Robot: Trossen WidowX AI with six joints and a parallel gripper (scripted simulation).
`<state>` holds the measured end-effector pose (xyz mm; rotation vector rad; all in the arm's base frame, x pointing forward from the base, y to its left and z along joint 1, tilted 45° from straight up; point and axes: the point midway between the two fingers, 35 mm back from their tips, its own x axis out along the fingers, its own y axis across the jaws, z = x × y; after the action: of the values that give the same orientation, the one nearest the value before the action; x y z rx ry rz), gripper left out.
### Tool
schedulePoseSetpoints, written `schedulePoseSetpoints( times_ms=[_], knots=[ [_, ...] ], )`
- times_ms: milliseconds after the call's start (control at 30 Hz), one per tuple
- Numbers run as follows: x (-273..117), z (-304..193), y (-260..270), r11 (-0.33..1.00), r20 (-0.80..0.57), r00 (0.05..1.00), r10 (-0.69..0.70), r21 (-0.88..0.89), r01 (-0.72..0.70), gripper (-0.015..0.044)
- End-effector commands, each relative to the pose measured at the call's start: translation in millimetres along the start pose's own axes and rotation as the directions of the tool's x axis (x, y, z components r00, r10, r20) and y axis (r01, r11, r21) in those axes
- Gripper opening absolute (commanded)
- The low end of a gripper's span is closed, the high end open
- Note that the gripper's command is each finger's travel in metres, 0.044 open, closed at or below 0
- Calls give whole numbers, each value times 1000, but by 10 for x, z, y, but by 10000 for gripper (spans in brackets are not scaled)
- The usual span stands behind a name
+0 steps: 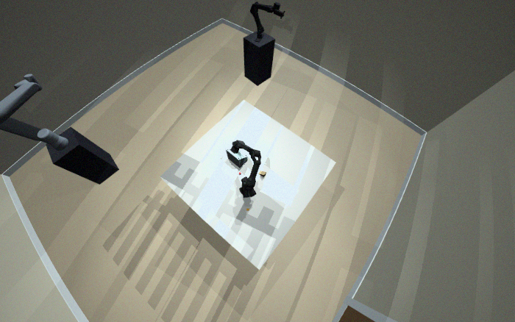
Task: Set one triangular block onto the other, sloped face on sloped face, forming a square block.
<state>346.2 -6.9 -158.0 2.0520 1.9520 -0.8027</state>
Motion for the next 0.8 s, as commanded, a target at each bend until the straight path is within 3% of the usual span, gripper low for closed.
schedulePoseSetpoints(
  times_ms=[0, 300, 767],
  knots=[
    [-27, 79, 11, 1000, -114, 993, 7, -6, -8, 0],
    [-56, 230, 11, 1000, -269, 963, 6, 7, -5, 0],
    [-40, 198, -3, 1000, -229, 973, -1, 8, 3, 368]
  ],
)
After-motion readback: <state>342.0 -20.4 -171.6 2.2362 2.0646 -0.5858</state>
